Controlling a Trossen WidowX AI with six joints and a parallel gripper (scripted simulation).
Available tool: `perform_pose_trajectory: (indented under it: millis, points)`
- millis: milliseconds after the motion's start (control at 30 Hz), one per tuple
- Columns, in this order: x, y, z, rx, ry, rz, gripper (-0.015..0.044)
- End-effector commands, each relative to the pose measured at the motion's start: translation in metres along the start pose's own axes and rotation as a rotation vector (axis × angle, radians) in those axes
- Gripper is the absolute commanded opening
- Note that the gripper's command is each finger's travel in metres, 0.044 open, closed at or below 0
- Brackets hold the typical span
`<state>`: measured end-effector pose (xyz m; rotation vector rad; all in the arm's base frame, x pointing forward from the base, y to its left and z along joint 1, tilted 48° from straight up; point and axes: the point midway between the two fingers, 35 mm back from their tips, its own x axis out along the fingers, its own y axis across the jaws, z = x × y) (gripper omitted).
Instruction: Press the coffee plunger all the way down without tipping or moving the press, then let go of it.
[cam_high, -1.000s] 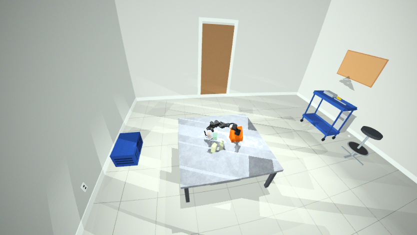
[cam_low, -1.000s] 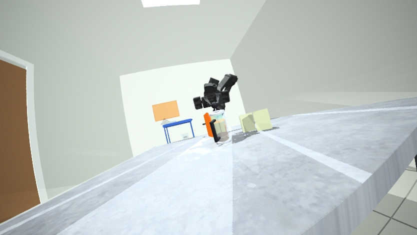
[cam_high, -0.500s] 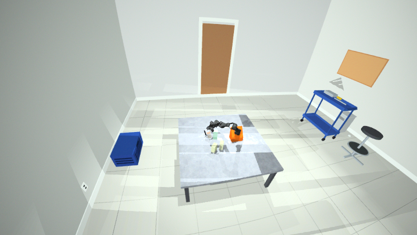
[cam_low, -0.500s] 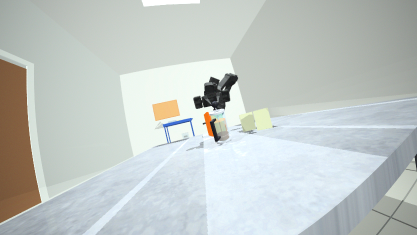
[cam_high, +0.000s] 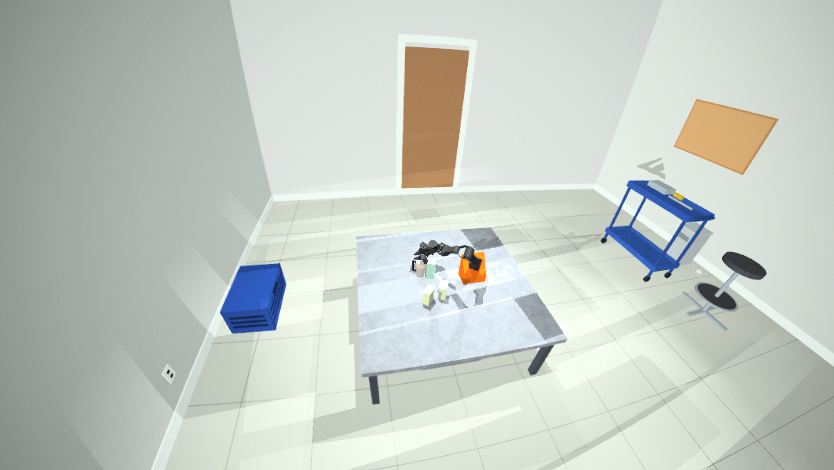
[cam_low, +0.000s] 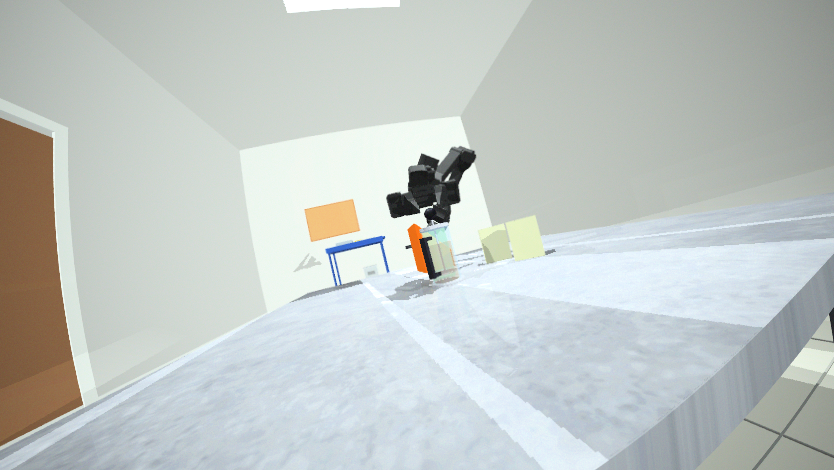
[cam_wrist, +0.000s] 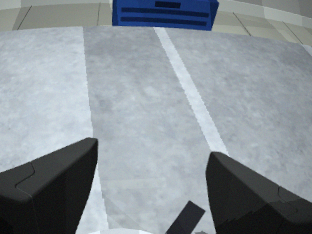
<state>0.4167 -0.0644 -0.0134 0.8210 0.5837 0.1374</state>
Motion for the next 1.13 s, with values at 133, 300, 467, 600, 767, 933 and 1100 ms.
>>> perform_pose_trajectory:
  millis: [133,300,467,600,767,933,1100]
  points:
    - [0.0,0.0,0.0,0.0,0.0,0.0,0.0412]
    - [-0.002,0.0,0.001,0.0,0.001,-0.001,0.044]
    - [-0.035,0.002,0.022,0.002,0.011,-0.006,0.044]
    - [-0.075,0.008,0.041,0.001,0.015,0.002,0.044]
    - [-0.082,0.008,0.04,0.002,0.015,0.004,0.044]
    - [-0.082,0.008,0.04,0.002,0.015,0.004,0.044]
    - [-0.082,0.008,0.04,0.002,0.015,0.004,0.044]
